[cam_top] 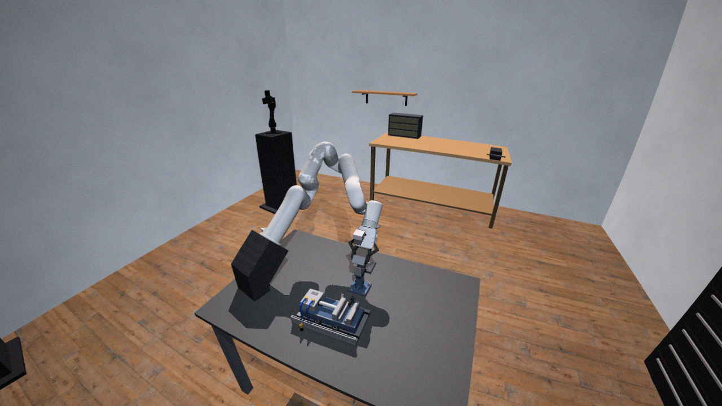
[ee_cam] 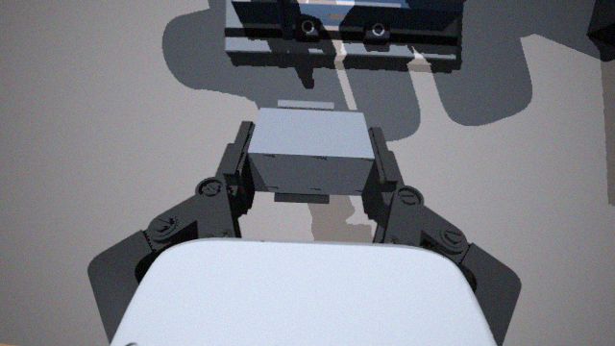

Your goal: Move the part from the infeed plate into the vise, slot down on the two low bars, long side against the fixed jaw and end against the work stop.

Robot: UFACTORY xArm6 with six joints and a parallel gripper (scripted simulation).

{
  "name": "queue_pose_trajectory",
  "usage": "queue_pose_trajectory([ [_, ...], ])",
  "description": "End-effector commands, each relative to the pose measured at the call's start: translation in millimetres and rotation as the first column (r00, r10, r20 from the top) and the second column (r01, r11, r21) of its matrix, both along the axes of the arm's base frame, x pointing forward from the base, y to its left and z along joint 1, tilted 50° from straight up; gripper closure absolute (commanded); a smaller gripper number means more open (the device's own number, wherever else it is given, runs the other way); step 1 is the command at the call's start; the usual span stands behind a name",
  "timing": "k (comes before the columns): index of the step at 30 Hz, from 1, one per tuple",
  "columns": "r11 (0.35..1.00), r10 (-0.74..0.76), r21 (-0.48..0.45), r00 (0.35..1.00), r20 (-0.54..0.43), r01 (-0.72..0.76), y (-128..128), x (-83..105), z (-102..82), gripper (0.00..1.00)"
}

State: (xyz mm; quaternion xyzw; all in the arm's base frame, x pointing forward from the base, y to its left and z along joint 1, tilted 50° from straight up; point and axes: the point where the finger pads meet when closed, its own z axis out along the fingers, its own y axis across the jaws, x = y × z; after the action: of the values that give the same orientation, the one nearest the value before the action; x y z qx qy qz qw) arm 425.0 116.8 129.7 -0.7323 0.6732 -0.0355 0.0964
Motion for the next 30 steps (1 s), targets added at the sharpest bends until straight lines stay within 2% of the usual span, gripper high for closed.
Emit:
queue_pose_trajectory([
  [1,1.000,-0.001,0.001,1.000,0.003,0.001,0.9,1.1,0.4,1.00],
  [30,1.000,-0.001,0.001,1.000,0.003,0.001,10.4,2.8,-4.5,1.00],
])
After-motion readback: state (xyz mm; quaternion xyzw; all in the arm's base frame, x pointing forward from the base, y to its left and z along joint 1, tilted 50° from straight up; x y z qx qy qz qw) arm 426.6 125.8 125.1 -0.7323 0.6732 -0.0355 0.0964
